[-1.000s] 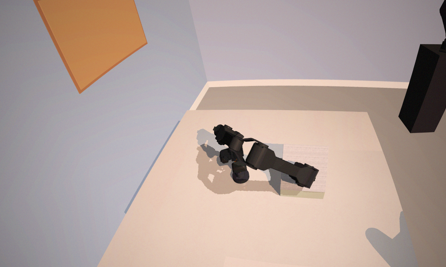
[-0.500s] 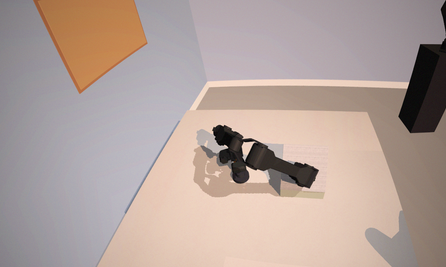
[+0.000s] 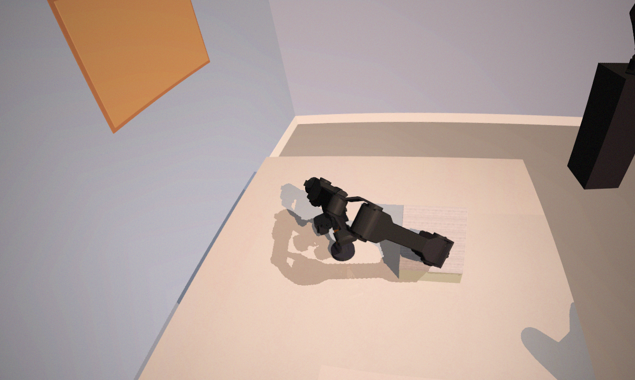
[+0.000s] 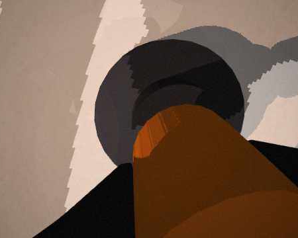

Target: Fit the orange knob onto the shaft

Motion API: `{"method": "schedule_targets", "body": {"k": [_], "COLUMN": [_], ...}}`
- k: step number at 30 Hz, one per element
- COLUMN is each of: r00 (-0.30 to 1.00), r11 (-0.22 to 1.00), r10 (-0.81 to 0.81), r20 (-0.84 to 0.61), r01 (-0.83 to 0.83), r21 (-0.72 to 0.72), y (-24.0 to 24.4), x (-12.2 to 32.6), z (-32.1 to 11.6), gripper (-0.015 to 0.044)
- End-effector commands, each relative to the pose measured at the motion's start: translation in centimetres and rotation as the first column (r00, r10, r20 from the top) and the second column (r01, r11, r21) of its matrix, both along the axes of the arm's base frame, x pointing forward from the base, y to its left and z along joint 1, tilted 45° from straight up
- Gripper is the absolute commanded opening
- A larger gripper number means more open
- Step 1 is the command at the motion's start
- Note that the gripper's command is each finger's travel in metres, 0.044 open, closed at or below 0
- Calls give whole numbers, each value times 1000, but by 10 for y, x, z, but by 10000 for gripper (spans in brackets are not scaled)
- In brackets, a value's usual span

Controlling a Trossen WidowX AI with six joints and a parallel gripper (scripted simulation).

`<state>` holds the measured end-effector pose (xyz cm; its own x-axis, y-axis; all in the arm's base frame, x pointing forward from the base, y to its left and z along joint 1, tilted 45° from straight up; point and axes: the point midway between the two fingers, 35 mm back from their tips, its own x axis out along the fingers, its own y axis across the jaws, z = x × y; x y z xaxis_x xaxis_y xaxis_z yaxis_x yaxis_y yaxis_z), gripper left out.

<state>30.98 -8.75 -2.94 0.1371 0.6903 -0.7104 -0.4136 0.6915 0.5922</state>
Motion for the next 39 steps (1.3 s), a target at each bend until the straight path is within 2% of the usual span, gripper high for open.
{"method": "schedule_targets", "body": {"k": [1, 39], "r00": [1000, 1000], "r11": [1000, 1000], "r10": [9, 9], "r20": [14, 14], "r01": [-9, -9], "r21": [-5, -5], "y": [-1, -2], "x": [-1, 2], "z": [-1, 1], "gripper": [0, 0]}}
